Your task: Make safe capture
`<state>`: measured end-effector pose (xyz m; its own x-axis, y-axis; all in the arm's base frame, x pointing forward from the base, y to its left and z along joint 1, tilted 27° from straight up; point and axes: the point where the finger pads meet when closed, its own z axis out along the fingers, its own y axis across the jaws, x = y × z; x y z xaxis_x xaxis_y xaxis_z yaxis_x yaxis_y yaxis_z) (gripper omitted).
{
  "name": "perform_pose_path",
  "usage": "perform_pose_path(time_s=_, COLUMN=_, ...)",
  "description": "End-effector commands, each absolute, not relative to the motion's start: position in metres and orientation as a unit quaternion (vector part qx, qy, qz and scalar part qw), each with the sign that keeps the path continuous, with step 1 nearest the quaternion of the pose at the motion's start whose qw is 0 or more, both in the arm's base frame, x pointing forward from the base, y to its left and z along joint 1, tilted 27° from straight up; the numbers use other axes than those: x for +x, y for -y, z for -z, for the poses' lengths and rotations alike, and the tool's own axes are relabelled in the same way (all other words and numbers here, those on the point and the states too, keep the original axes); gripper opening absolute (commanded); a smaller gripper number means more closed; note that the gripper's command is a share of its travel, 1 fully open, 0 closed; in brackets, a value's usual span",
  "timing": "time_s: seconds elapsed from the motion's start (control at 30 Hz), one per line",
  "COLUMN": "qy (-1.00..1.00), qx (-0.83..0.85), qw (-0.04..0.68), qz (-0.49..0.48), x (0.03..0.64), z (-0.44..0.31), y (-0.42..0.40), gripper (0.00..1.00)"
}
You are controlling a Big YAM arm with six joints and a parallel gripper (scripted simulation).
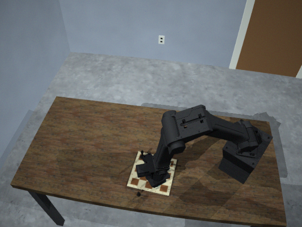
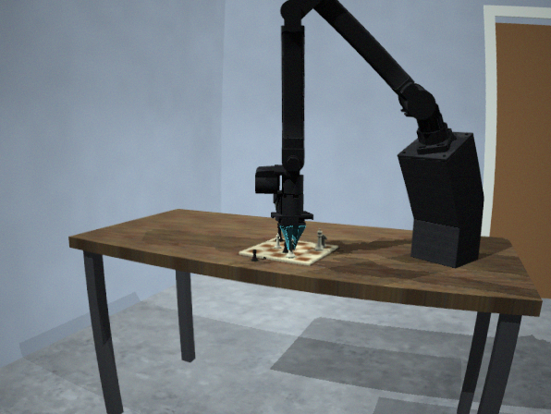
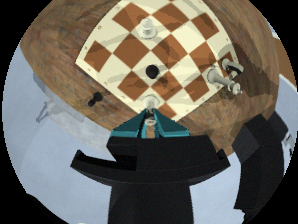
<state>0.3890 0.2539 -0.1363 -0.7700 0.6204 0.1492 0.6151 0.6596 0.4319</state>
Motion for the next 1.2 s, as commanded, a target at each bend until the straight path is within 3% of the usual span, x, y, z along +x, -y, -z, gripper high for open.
perform_pose_path(time_s=0.0, qy=-0.912, qx=0.335, qw=0.011, qz=-0.239, x=0.3902, z=0.1337, y=-0.2593, gripper=0.0)
perform_pose_path(time_s=1.17, qy=-0.911, qx=0.334, qw=0.012, qz=-0.241, x=0.3914, z=0.1317, y=-0.2602, gripper=0.0)
